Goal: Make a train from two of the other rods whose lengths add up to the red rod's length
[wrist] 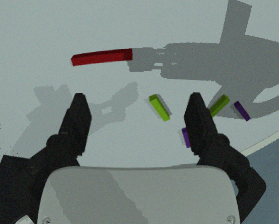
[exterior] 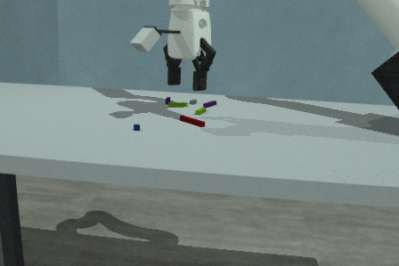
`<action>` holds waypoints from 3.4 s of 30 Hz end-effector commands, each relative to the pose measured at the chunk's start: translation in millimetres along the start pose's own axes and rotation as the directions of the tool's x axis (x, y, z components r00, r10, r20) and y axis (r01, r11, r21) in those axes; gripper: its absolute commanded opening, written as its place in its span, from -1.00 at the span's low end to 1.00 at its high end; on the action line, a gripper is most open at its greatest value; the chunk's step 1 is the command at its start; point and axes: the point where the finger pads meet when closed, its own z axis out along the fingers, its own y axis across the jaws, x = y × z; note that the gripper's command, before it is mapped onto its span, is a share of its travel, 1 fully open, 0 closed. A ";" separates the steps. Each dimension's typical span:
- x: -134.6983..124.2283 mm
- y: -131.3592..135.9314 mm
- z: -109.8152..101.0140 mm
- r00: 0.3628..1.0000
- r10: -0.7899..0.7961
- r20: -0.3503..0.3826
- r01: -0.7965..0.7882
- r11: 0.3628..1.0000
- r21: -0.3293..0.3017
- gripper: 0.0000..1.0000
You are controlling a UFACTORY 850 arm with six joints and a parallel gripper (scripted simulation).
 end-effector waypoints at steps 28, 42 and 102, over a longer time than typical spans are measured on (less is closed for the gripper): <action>0.6 0.0 -0.3 1.000 0.000 -0.001 0.000 1.000 0.000 1.00; 0.6 0.0 -0.3 1.000 0.000 -0.001 0.000 1.000 0.000 1.00; 42.4 -10.6 0.7 0.729 -0.684 0.001 0.684 0.729 -0.002 1.00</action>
